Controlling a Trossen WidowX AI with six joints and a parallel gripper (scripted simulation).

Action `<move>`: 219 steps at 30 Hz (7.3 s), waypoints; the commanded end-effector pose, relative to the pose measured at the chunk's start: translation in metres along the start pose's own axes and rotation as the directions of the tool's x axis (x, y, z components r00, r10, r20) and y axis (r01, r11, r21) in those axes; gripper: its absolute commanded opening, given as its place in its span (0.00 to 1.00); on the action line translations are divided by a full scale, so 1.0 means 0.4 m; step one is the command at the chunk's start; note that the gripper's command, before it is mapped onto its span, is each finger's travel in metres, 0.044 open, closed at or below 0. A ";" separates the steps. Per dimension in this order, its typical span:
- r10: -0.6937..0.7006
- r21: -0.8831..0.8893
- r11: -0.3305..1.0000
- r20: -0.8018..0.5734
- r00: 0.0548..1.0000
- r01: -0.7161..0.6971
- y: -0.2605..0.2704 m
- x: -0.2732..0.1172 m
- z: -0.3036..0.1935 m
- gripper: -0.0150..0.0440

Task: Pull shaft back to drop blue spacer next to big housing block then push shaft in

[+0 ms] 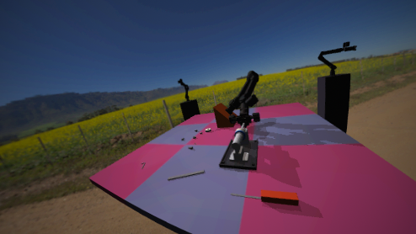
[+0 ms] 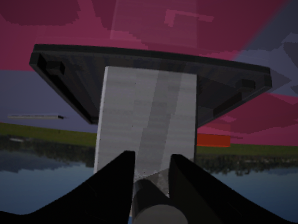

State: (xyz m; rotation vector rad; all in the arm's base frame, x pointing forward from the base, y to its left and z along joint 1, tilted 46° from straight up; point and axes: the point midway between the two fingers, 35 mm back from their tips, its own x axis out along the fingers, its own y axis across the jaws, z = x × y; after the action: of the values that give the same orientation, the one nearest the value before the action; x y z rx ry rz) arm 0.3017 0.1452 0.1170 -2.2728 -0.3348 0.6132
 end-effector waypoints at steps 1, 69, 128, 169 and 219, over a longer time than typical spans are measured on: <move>0.000 0.004 1.000 0.000 1.000 0.000 0.000 -0.002 0.000 0.25; 0.001 0.004 1.000 0.000 1.000 -0.001 0.000 -0.014 0.008 0.25; 0.001 0.004 1.000 0.000 1.000 -0.001 0.000 -0.026 0.015 0.25; 0.001 0.004 1.000 0.000 1.000 -0.001 0.000 -0.033 0.019 0.25; 0.001 0.004 1.000 0.000 1.000 -0.001 0.000 -0.043 0.025 0.25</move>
State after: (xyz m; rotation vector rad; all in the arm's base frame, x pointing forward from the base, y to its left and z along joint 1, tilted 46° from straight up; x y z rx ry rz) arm 0.2824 0.1442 0.1166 -2.2729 -0.3343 0.6145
